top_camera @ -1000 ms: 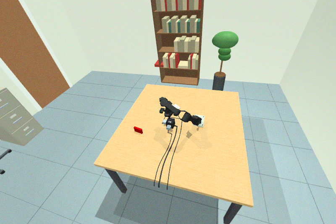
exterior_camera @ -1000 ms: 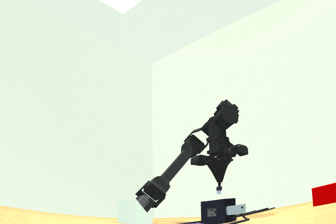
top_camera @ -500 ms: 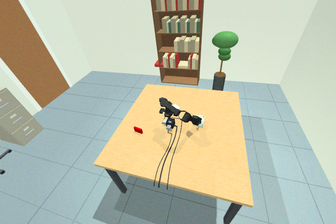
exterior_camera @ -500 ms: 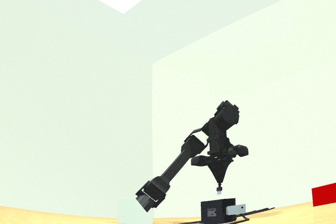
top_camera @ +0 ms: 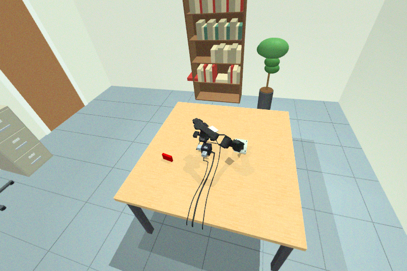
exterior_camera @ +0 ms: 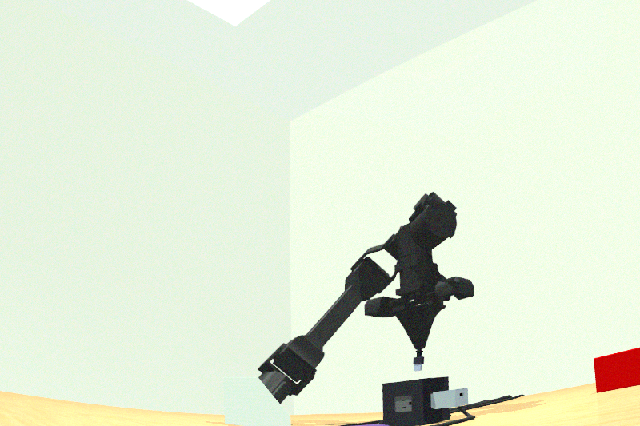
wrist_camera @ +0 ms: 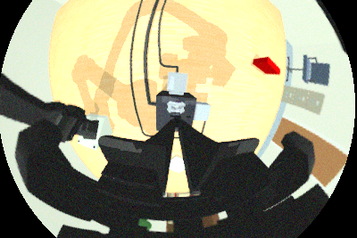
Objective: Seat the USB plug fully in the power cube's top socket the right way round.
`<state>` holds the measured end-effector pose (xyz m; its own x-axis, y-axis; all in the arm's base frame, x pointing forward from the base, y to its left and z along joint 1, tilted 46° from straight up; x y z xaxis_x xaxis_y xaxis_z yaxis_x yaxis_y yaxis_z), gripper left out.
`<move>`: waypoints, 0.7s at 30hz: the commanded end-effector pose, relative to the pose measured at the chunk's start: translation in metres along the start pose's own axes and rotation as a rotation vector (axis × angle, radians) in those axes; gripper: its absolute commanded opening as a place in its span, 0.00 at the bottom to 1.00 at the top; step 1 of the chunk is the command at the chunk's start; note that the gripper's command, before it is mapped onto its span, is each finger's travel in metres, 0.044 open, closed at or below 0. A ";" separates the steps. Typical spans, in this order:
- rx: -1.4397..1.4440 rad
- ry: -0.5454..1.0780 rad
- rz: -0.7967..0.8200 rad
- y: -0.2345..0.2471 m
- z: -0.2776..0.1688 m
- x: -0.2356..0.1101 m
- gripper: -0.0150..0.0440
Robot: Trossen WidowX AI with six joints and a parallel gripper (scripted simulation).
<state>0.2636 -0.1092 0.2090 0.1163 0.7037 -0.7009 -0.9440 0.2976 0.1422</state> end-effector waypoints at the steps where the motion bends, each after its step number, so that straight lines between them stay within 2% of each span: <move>1: 0.003 -0.004 -0.003 0.000 0.001 0.001 0.25; 21: 0.000 -0.005 -0.003 0.000 0.003 0.003 0.25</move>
<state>0.2644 -0.1057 0.2091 0.1164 0.7038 -0.7008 -0.9448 0.2961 0.1404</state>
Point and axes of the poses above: the point midway between the two fingers, 35 mm back from their tips, its own x axis out along the fingers, its own y axis across the jaws, z = x × y, the point moved 8 cm from there along -x, back along the fingers, and after that the axes turned 11 degrees about x, right-handed, at the moved point
